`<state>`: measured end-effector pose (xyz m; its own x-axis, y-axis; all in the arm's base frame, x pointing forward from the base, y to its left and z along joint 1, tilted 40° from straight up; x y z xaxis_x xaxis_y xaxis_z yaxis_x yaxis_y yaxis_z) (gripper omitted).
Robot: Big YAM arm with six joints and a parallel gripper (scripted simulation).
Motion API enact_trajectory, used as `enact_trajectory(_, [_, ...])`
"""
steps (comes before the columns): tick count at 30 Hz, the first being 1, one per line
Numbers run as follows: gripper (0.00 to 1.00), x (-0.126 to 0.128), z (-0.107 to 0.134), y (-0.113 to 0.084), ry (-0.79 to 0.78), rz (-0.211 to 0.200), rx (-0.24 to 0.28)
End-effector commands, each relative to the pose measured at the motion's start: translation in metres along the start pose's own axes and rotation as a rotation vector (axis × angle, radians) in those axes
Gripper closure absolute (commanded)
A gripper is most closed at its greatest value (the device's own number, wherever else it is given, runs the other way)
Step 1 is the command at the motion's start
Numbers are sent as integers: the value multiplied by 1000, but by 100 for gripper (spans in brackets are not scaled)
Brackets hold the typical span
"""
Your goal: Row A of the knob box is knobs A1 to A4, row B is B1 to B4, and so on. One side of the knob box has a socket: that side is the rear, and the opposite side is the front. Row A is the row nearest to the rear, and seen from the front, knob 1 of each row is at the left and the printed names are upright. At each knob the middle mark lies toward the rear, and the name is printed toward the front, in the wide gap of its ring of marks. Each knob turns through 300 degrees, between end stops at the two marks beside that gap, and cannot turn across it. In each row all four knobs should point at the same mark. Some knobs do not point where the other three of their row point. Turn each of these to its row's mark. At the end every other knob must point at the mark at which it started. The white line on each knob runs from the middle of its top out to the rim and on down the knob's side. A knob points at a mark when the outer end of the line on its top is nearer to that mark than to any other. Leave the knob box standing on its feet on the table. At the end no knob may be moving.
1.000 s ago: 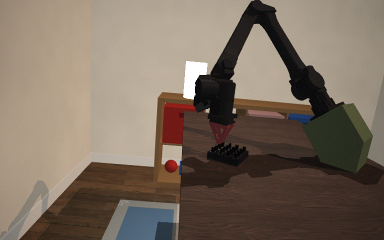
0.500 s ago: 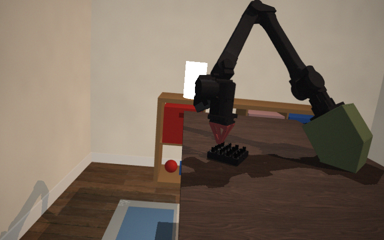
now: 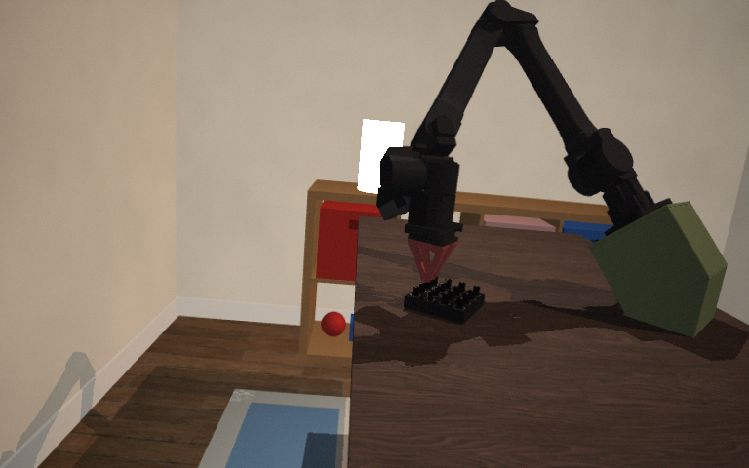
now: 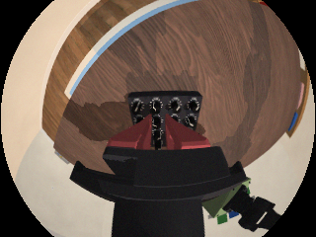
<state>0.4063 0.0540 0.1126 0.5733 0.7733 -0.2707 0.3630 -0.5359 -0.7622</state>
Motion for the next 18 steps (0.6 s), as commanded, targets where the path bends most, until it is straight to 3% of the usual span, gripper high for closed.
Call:
enact_trajectory(1, [82, 5, -21, 5, 31, -11, -17])
enact_trajectory(18, [82, 4, -20, 14, 30, -9, -16])
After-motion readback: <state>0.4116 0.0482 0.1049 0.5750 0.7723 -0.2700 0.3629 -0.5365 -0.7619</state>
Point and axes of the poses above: the point where the finger pads meet when closed, its own y axis out along the fingers, its own x axis across the jaws, z = x × y, the point moved 8 cm from there along -y, back along the fingers, and after that the axes turned 10 degrees about -y, right-handed, at the moved point
